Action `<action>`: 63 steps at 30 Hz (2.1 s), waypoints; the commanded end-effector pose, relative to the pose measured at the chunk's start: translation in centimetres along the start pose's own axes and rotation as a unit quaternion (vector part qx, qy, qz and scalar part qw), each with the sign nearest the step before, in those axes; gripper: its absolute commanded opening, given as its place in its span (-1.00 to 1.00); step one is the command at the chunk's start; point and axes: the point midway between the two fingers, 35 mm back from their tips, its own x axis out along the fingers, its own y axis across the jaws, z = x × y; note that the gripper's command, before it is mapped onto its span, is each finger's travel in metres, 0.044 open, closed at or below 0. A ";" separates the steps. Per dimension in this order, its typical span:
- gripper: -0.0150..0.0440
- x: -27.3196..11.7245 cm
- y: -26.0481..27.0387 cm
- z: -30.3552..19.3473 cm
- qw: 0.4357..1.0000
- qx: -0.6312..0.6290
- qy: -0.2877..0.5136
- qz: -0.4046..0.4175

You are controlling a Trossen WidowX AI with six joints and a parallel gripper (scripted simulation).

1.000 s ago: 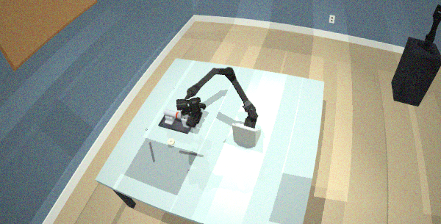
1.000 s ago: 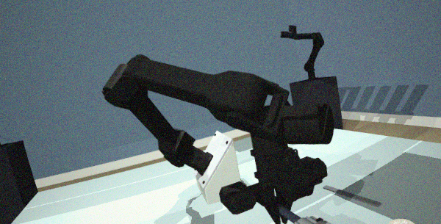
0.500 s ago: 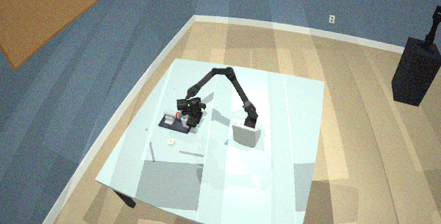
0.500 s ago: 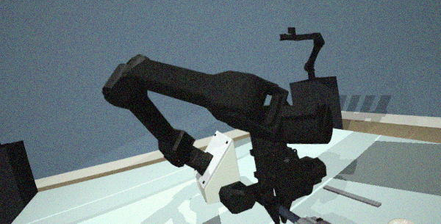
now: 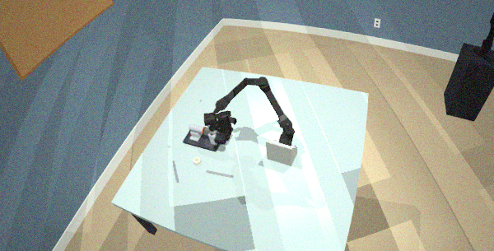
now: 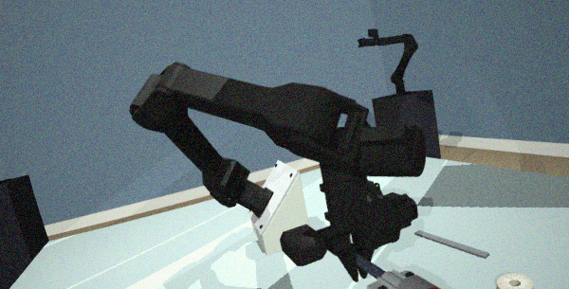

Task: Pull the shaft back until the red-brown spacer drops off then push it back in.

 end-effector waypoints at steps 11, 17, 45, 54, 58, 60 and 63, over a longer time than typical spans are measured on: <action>-0.49 0.0 0.1 -0.3 1.000 -0.001 0.002 0.002; -0.49 0.0 0.1 -0.4 1.000 -0.001 0.002 0.002; -0.49 0.0 0.1 -0.8 1.000 -0.001 0.002 0.002; -0.49 0.0 0.1 -0.9 1.000 -0.001 0.002 0.002; -0.49 0.0 0.1 -1.0 1.000 -0.001 0.002 0.002; -0.49 0.0 0.1 -1.0 1.000 -0.001 0.002 0.002; -0.49 0.0 0.1 -1.0 1.000 -0.001 0.002 0.002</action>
